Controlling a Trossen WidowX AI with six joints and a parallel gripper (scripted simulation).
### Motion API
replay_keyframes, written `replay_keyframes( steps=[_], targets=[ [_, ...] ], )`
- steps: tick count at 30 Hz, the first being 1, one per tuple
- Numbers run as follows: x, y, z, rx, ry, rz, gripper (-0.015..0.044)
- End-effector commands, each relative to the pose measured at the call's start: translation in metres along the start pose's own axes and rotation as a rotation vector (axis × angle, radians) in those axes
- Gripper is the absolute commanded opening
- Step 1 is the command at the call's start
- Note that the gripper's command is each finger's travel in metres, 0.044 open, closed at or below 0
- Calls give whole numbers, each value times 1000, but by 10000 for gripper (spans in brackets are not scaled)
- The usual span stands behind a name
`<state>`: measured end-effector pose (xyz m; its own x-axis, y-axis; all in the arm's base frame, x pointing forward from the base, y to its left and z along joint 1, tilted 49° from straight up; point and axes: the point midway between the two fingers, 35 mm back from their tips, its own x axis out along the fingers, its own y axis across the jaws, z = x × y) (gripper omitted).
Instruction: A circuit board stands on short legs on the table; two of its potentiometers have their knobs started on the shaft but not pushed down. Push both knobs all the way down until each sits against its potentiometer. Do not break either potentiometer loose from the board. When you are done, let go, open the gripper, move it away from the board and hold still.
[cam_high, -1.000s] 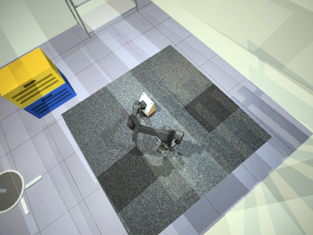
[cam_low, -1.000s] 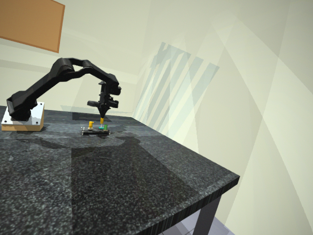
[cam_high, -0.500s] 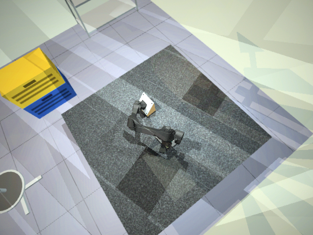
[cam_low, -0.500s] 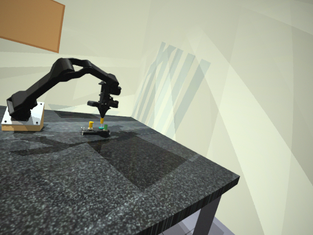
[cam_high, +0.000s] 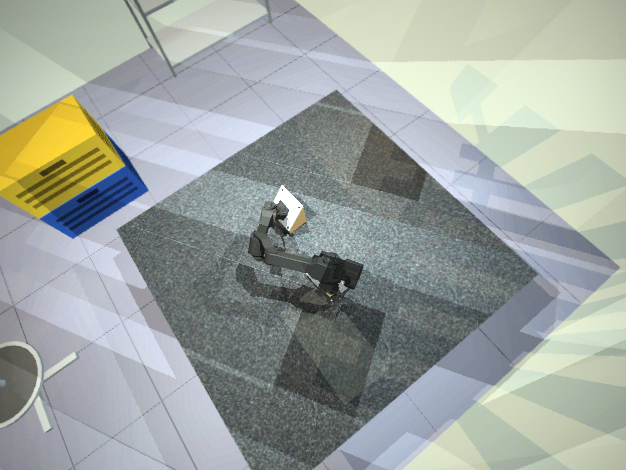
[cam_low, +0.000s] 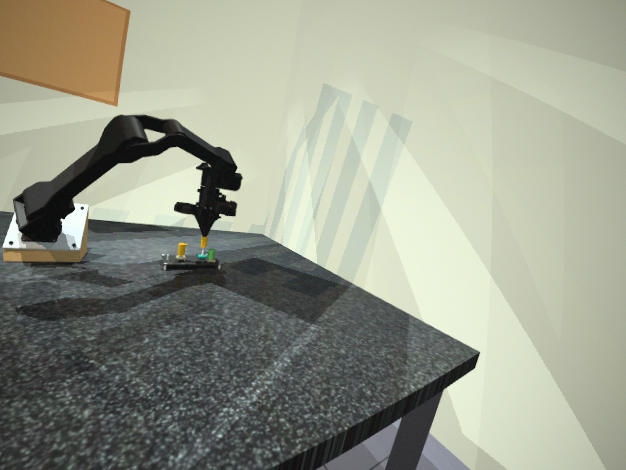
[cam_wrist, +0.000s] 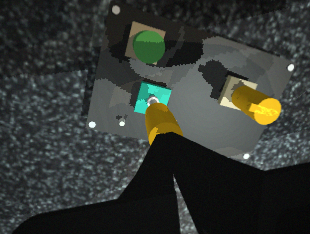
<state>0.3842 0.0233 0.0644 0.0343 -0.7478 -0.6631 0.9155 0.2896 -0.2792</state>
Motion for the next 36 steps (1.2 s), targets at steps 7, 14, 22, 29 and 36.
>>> replay_keyframes(
  steps=[7, 14, 22, 29, 36],
  targets=[
    [13, -1, 3, 5, -2, -7, 0],
    [14, -1, 3, 5, -2, -7, 0],
    [21, -1, 3, 5, -2, -8, 0],
    [22, -1, 3, 5, -2, -8, 0],
    [27, -1, 3, 5, -2, -8, 0]
  ],
)
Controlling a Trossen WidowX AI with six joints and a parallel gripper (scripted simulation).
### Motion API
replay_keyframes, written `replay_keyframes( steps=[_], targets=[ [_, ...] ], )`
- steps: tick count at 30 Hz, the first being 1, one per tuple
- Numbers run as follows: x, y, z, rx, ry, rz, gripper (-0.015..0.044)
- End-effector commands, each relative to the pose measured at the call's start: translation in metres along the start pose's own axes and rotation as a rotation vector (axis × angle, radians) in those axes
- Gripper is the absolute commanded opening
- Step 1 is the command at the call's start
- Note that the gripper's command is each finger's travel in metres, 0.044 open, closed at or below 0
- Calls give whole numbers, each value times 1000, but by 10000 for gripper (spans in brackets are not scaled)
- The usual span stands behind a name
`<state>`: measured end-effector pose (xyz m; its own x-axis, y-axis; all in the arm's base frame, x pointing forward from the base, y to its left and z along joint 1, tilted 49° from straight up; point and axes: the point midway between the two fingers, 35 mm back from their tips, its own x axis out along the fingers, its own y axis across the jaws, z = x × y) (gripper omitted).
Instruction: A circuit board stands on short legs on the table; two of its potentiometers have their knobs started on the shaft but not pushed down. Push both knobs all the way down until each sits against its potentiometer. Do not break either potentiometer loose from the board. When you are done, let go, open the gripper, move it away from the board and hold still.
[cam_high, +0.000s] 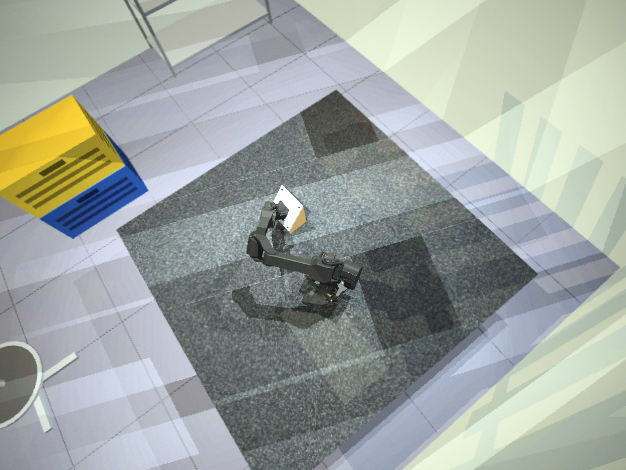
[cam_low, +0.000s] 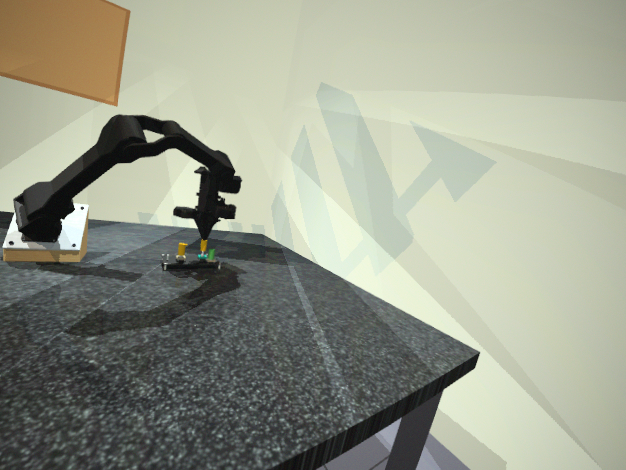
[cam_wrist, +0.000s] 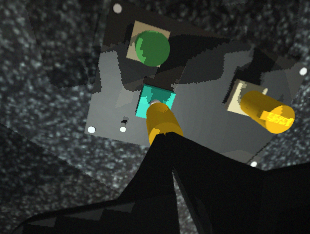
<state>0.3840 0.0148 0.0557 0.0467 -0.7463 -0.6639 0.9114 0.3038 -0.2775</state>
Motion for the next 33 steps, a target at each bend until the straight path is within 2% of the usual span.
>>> replay_keyframes(
  steps=[1, 33],
  targets=[
    [15, -1, 4, 14, 1, -20, 0],
    [21, -1, 4, 14, 1, -20, 0]
  ],
)
